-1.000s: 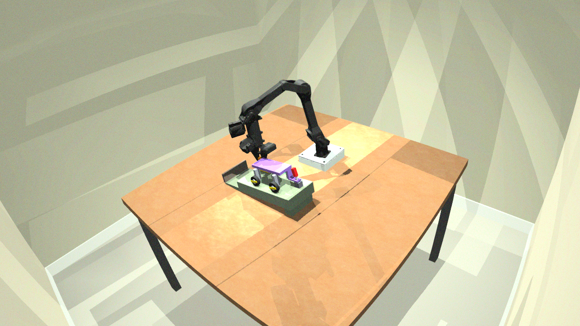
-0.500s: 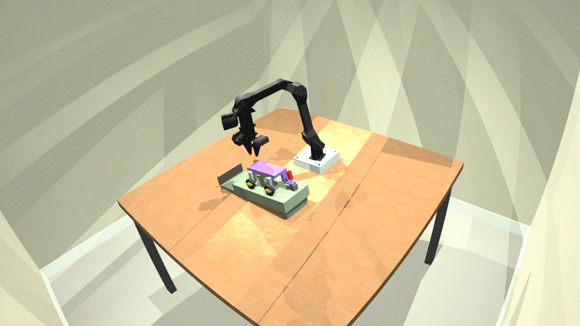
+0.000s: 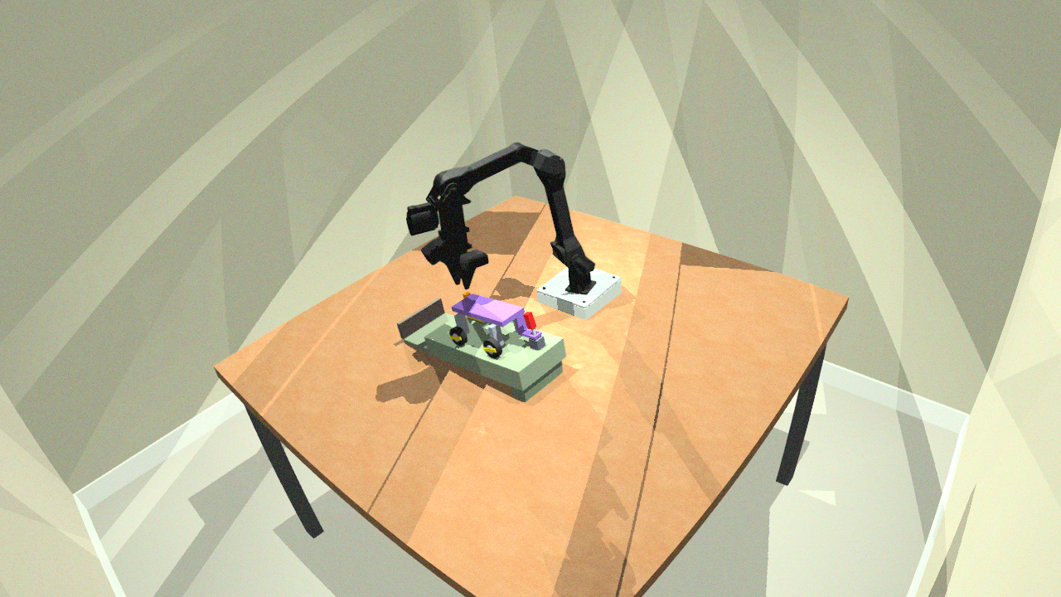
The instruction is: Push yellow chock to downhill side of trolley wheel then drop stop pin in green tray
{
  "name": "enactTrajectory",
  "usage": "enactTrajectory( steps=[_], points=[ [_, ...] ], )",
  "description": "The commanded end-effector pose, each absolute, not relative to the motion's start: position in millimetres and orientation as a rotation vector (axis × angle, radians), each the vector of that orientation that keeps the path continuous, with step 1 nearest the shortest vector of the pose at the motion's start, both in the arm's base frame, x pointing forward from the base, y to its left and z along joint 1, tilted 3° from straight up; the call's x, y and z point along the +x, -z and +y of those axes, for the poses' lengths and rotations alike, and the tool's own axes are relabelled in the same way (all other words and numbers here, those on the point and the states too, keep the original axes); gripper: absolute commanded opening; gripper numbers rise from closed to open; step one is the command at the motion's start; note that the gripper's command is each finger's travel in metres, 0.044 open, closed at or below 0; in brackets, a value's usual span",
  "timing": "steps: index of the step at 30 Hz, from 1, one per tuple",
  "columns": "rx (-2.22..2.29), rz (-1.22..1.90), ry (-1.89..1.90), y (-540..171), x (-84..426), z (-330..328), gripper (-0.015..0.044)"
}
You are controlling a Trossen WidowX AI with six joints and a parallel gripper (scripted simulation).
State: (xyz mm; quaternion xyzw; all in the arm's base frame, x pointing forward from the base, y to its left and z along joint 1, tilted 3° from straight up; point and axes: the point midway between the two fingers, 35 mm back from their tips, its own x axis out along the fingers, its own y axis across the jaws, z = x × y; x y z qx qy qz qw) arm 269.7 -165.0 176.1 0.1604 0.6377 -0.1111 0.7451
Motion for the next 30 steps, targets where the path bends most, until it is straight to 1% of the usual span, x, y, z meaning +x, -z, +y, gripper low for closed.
enactTrajectory(
  steps=[1, 16, 30],
  points=[
    [0.458, 1.372, 0.308, -180.6, 280.0, -150.5, 0.019],
    [0.944, 1.328, 0.609, -190.9, 308.2, -79.0, 0.019],
    [1.375, 1.278, 0.928, -200.8, 318.1, -7.9, 0.019]
  ],
)
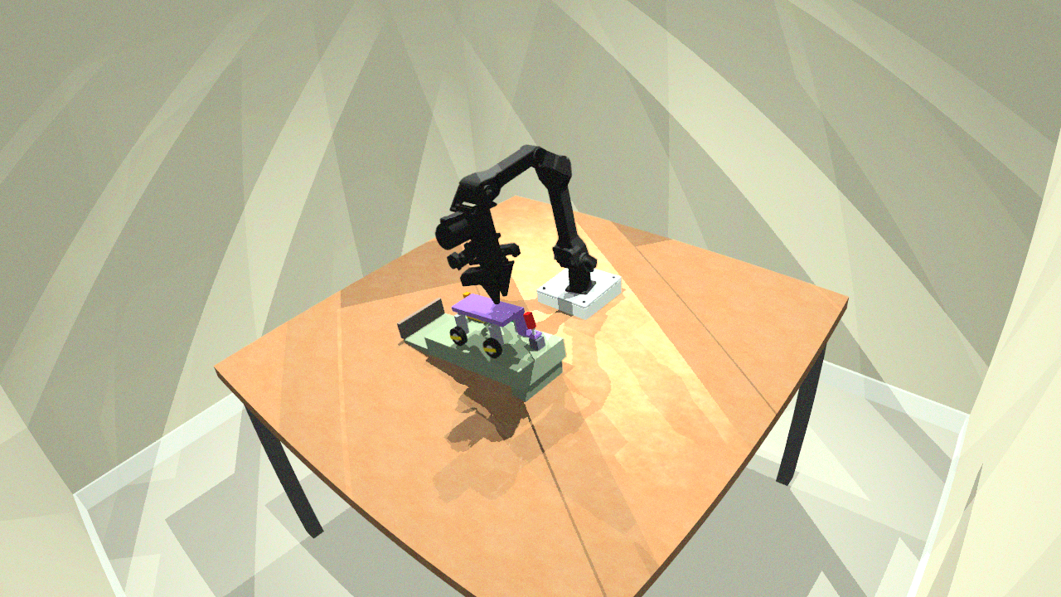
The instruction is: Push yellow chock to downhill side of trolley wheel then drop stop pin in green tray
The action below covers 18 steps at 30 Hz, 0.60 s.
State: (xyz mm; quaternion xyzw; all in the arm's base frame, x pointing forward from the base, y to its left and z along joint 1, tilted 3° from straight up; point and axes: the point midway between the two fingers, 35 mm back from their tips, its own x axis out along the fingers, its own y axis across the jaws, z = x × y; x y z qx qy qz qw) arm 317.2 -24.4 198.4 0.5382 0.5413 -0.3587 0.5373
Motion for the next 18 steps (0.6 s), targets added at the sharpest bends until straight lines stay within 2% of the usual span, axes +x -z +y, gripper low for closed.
enactTrajectory(
  steps=[1, 8, 18],
  points=[
    [1.404, 1.274, 0.953, -201.5, 318.2, -2.8, 0.019],
    [1.581, 1.241, 1.118, -206.0, 316.8, 29.5, 0.019],
    [1.586, 1.24, 1.123, -204.2, 317.1, 30.8, 0.019]
  ],
)
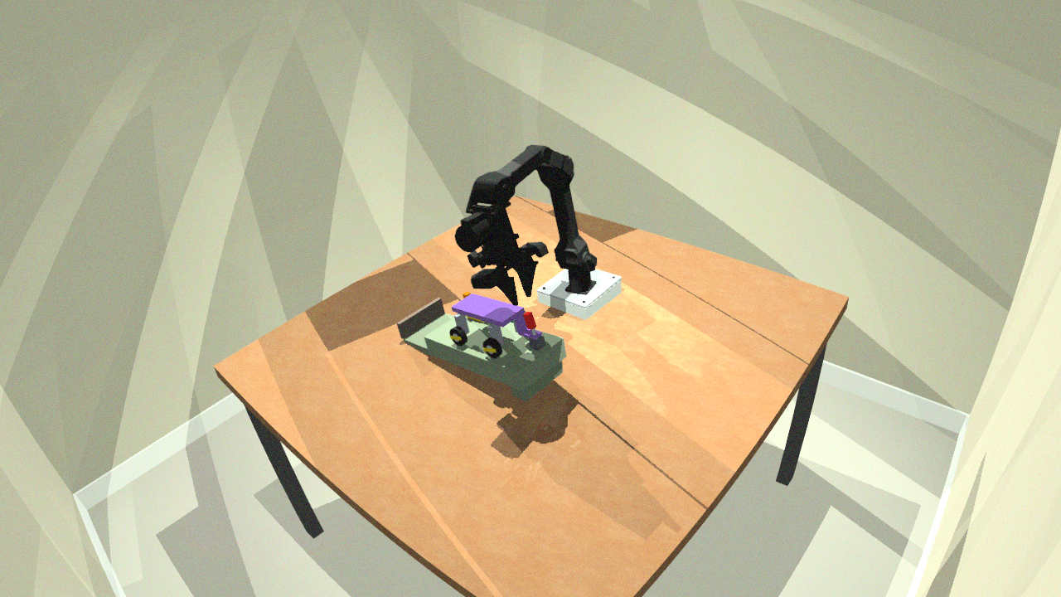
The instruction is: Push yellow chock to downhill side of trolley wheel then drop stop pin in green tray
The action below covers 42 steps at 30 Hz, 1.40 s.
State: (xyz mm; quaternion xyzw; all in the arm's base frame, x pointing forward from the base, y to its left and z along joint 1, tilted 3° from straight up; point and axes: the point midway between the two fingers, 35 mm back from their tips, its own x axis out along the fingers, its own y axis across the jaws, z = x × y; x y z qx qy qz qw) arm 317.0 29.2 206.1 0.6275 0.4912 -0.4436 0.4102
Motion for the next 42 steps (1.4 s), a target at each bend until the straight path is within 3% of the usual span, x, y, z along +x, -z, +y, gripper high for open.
enactTrajectory(
  steps=[1, 42],
  points=[
    [1.586, 1.24, 1.123, -202.8, 317.3, 31.0, 0.019],
    [1.587, 1.24, 1.122, -152.8, 324.6, 45.0, 0.019]
  ],
)
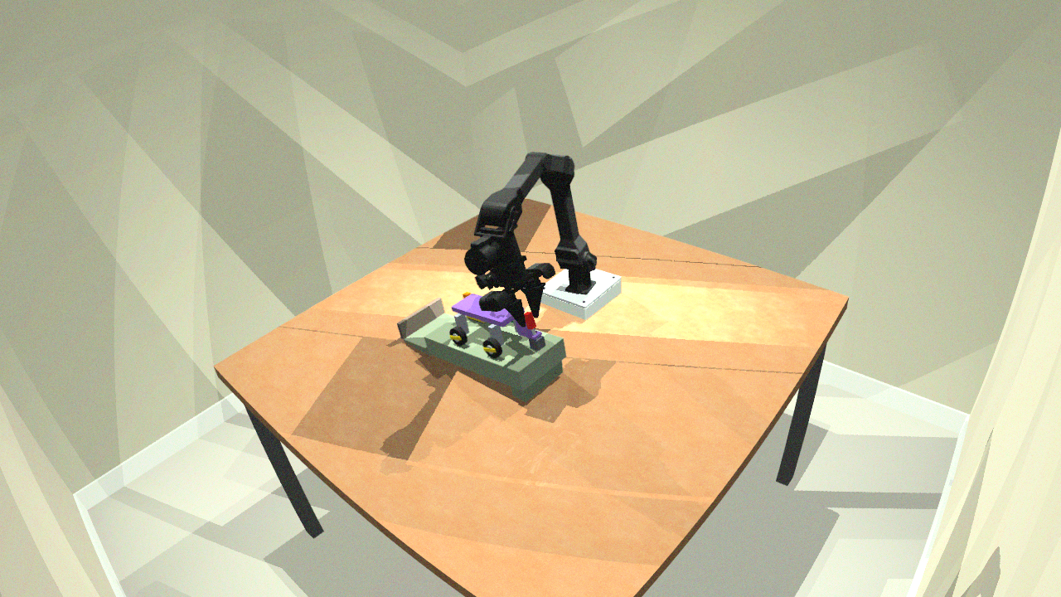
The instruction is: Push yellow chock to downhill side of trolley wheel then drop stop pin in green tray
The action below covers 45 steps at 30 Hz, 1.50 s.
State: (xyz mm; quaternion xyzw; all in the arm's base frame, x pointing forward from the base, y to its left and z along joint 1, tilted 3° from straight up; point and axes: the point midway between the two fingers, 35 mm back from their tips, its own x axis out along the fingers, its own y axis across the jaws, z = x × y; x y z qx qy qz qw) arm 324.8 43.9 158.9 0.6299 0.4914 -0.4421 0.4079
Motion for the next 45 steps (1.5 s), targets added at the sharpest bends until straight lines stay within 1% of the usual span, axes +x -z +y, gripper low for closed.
enactTrajectory(
  steps=[1, 13, 18, 27, 45],
  points=[
    [1.587, 1.24, 1.122, -151.5, 324.7, 45.4, 0.019],
    [1.587, 1.24, 1.122, -139.2, 325.2, 48.3, 0.019],
    [1.588, 1.241, 1.115, -142.7, 325.7, 48.2, 0.0059],
    [1.588, 1.241, 1.115, -142.9, 325.7, 48.2, 0.0],
    [1.587, 1.24, 1.122, -156.4, 322.7, 46.6, 0.0]
  ],
)
